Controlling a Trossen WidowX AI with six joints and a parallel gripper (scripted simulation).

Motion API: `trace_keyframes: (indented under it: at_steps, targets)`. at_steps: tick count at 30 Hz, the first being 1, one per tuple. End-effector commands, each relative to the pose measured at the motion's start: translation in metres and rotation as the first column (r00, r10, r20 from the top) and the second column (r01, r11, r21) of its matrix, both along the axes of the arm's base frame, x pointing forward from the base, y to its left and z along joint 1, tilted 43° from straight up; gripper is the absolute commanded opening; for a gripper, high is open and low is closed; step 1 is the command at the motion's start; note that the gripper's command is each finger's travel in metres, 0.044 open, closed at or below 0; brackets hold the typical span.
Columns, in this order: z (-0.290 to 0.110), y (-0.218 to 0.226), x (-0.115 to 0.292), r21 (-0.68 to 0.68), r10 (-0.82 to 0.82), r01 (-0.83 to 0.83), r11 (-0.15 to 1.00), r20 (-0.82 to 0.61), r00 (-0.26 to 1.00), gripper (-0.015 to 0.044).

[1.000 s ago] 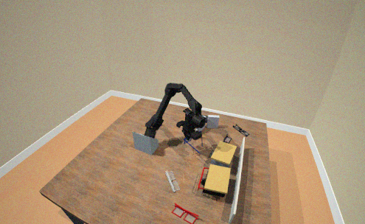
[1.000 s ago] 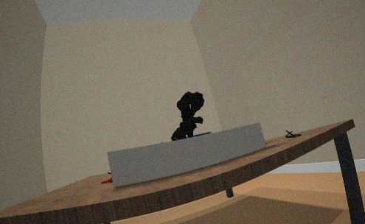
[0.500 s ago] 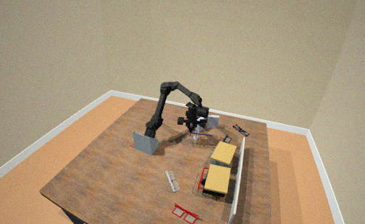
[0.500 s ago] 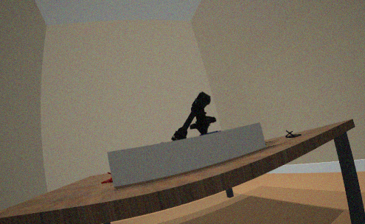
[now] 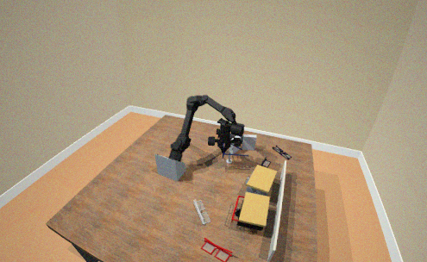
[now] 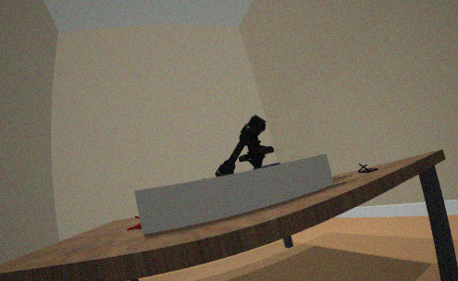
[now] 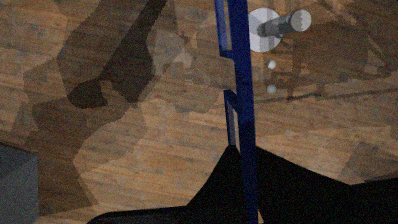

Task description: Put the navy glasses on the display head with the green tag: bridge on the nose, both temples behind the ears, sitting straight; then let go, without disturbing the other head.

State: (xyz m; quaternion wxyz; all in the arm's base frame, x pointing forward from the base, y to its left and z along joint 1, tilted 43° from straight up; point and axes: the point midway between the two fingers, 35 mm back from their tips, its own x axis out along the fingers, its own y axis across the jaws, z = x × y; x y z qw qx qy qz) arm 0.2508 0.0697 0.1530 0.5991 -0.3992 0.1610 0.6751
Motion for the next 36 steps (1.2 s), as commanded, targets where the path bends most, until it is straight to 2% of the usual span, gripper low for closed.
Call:
trace_keyframes:
  at_steps: [1, 14, 36]
  targets:
    - [0.0, 0.003, 0.001, 0.002, 0.003, -0.003, 1.0, 0.016, 1.0, 0.0]
    - [-0.039, 0.041, 0.003, 0.005, 0.003, -0.003, 1.0, 0.017, 1.0, 0.0]
    - [-0.047, 0.034, -0.001, 0.004, 0.003, -0.003, 1.0, 0.017, 1.0, 0.0]
